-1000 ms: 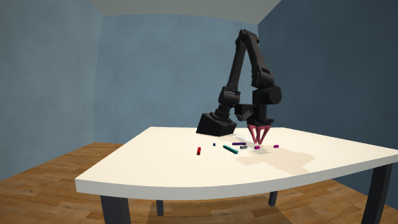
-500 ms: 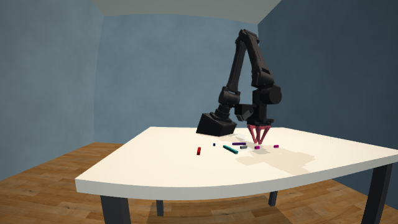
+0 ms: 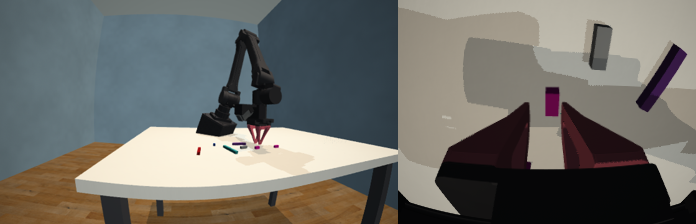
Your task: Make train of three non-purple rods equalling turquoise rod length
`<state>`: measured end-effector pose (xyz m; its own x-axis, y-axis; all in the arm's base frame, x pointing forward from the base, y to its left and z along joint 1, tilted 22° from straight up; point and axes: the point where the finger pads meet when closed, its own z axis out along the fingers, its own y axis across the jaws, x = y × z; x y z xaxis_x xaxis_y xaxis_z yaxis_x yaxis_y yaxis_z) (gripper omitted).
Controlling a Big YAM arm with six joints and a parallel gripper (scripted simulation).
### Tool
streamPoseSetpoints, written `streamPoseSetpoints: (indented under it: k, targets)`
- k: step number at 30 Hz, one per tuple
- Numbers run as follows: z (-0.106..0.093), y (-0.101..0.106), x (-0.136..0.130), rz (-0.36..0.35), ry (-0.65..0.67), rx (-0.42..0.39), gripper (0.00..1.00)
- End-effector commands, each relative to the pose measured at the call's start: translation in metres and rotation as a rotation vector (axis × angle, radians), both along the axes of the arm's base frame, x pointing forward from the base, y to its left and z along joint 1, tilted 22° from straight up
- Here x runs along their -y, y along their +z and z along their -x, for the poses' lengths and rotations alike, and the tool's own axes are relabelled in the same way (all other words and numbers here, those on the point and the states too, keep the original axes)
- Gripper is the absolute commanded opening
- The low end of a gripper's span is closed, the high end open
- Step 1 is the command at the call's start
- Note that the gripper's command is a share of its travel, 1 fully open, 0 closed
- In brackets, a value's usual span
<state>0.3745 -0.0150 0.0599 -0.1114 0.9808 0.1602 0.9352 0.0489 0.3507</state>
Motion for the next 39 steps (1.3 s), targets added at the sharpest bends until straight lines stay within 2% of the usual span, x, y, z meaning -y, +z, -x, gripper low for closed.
streamPoseSetpoints:
  k: [1, 33, 39]
  targets:
    - [0.001, -0.006, -0.003, 0.002, -0.002, -0.006, 0.23]
    - [0.001, -0.006, -0.004, 0.002, -0.001, -0.006, 0.23]
    - [0.001, 0.005, -0.006, 0.006, -0.002, 0.026, 0.23]
